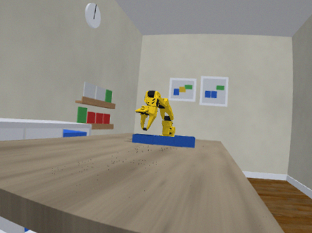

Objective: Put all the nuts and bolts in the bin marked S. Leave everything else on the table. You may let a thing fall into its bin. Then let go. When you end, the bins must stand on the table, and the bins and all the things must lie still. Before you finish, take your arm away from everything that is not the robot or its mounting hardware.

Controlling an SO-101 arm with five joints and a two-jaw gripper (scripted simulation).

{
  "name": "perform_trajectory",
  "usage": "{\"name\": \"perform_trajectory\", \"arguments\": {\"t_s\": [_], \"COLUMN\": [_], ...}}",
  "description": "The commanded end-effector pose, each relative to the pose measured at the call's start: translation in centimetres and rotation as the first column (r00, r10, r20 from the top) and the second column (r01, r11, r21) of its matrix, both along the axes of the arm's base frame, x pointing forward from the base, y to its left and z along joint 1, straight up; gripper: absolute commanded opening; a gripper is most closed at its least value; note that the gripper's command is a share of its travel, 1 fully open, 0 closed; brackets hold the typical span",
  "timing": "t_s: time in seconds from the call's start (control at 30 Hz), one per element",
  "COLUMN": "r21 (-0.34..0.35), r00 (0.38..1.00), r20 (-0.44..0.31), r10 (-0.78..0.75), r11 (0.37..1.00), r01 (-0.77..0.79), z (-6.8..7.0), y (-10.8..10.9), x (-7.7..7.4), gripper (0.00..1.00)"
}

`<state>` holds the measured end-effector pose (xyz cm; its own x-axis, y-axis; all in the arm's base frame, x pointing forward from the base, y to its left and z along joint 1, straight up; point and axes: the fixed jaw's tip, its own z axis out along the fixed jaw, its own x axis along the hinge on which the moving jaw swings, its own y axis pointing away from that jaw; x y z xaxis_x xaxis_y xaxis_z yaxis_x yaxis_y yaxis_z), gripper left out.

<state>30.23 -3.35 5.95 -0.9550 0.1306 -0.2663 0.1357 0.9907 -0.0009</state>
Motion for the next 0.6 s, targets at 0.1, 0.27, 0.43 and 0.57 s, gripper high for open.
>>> {"name": "perform_trajectory", "arguments": {"t_s": [0.1,0.27,0.43,0.57], "r21": [-0.014,-0.013,-0.011,-0.01], "r00": [0.996,0.997,0.998,0.998], "r20": [0.082,0.075,0.06,0.053], "r10": [0.018,0.018,0.018,0.018], "r11": [1.0,1.0,1.0,1.0], "r01": [-0.017,-0.017,-0.017,-0.017], "z": [1.78,1.64,1.34,1.19], "y": [0.1,0.11,0.13,0.13], "x": [0.77,0.72,0.59,0.53], "gripper": [0.0,0.0,0.0,0.0]}}
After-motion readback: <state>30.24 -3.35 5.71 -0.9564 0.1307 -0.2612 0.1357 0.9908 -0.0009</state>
